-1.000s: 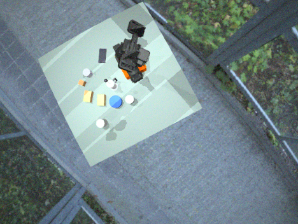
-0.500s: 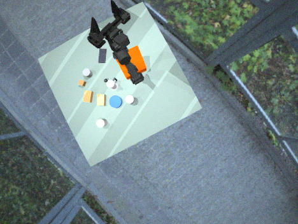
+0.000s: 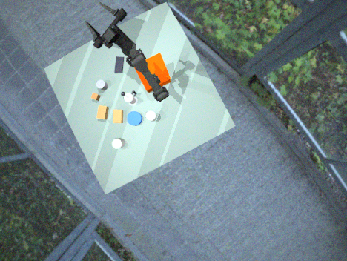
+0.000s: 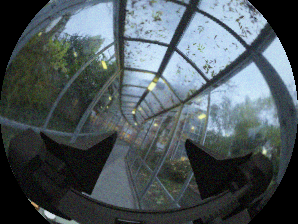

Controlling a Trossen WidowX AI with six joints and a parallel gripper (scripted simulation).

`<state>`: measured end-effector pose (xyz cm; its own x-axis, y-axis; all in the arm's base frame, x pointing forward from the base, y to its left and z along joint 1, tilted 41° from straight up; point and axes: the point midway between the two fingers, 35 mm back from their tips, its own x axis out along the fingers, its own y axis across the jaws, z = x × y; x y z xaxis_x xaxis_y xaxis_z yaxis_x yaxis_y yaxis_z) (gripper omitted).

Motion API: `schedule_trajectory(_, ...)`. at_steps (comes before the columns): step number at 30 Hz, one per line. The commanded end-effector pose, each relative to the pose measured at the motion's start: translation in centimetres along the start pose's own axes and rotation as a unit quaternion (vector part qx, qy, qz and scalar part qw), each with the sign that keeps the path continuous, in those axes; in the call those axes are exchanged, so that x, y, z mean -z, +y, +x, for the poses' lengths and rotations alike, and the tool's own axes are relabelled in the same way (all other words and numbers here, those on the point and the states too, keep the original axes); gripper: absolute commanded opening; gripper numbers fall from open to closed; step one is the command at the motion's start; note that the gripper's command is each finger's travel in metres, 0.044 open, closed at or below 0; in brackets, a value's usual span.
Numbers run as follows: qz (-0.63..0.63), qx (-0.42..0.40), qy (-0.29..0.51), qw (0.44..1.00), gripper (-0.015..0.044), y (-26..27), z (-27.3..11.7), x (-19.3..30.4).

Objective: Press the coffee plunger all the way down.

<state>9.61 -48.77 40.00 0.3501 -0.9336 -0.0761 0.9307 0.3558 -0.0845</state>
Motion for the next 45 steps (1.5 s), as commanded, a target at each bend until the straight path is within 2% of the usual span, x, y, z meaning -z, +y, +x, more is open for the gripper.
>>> schedule_trajectory(1,-0.035,-0.070,0.088,0.993,0.0440,2.6,-0.5,5.6)
schedule_trajectory(7,-0.070,-0.212,0.209,0.952,0.0440,7.5,-4.1,13.9)
schedule_trajectory(14,-0.055,-0.393,0.298,0.868,0.0440,13.4,-11.9,20.9)
schedule_trajectory(19,0.002,-0.517,0.321,0.794,0.0440,17.3,-19.0,23.4)
schedule_trajectory(24,0.108,-0.613,0.308,0.719,0.0440,20.6,-26.3,23.3)
schedule_trajectory(27,0.180,-0.639,0.289,0.689,0.0440,21.9,-29.5,22.2)
schedule_trajectory(29,0.199,-0.643,0.284,0.683,0.0440,22.2,-30.1,22.0)
schedule_trajectory(37,0.147,-0.676,0.294,0.660,0.0440,24.4,-32.8,26.2)
schedule_trajectory(45,0.142,-0.675,0.298,0.660,0.0440,24.7,-32.9,26.6)
